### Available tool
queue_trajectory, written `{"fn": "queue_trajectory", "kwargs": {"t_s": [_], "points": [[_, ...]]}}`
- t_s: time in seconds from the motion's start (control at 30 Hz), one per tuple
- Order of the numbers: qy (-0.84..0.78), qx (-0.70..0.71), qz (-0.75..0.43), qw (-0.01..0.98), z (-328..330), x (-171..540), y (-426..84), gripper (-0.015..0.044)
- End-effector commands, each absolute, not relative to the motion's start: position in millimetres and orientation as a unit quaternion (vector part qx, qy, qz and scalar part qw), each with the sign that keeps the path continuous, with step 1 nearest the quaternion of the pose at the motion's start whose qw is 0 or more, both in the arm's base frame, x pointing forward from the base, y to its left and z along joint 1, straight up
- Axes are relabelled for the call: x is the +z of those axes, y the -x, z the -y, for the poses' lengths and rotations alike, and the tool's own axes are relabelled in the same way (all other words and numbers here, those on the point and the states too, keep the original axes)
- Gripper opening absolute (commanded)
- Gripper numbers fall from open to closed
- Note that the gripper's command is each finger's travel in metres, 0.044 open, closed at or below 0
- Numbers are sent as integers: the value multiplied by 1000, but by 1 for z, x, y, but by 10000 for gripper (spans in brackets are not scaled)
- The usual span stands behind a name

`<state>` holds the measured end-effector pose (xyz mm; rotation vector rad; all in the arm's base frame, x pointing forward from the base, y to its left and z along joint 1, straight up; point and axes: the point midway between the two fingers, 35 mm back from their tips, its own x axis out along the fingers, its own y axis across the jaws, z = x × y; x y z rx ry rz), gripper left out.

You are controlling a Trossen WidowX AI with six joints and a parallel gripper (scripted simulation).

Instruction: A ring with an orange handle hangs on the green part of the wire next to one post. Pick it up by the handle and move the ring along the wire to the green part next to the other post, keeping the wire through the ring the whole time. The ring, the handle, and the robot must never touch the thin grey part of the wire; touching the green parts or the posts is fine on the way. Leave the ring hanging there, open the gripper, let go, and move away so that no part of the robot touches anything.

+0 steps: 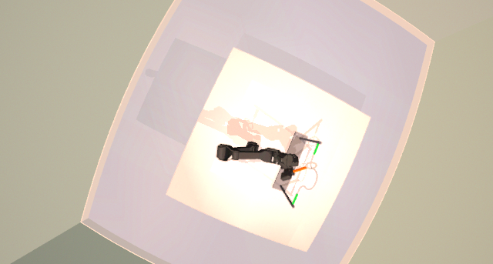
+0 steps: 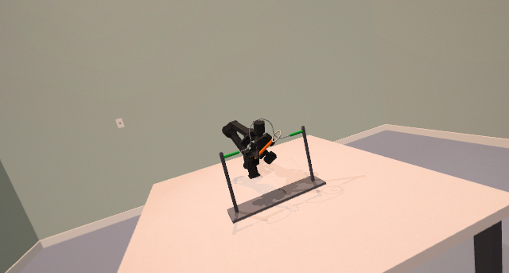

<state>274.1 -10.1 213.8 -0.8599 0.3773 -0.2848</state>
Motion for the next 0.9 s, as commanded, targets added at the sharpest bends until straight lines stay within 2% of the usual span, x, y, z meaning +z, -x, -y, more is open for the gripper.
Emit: {"fn": "queue_trajectory", "kwargs": {"t_s": [0.0, 0.87], "points": [[374, -122, -182, 901, 2, 201, -276, -150], [109, -56, -220, 968, -77, 162, -272, -150]]}}
